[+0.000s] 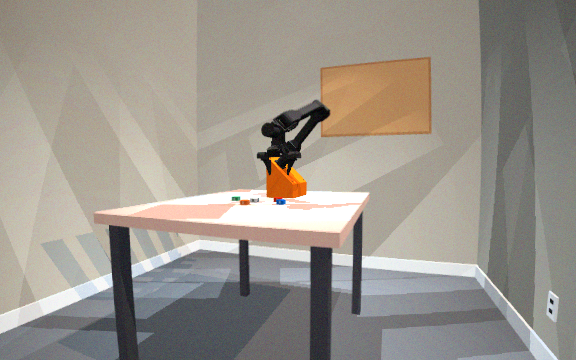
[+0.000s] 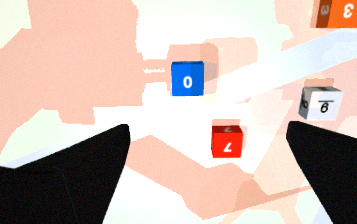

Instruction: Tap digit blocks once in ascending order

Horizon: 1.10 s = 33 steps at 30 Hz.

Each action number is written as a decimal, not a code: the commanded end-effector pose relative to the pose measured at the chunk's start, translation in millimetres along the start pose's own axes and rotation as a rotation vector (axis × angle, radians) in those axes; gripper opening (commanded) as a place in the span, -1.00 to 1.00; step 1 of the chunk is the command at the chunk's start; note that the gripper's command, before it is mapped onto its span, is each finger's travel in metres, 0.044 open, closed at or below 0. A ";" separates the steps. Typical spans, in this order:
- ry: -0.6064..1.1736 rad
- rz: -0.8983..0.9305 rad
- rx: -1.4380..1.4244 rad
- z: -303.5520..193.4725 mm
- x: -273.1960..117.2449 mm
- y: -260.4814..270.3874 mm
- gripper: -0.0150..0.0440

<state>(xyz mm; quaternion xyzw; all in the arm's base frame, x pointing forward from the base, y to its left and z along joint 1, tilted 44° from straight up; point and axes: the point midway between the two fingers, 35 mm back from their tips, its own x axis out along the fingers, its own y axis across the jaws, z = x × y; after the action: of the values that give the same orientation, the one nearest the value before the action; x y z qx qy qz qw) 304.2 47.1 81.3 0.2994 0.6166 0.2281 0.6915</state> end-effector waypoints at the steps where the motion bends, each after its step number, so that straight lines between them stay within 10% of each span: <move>1: 0.001 0.004 0.007 0.0 0.0 0.7 0.86; 15: -0.001 -0.003 0.004 54.1 -0.7 -139.9 0.86; 33: -0.001 -0.003 0.004 54.3 -0.5 -142.3 0.86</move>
<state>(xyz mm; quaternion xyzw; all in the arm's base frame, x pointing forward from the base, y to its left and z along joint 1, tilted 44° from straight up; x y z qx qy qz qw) 350.5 -61.7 -13.7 0.3022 0.6168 0.2249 0.6912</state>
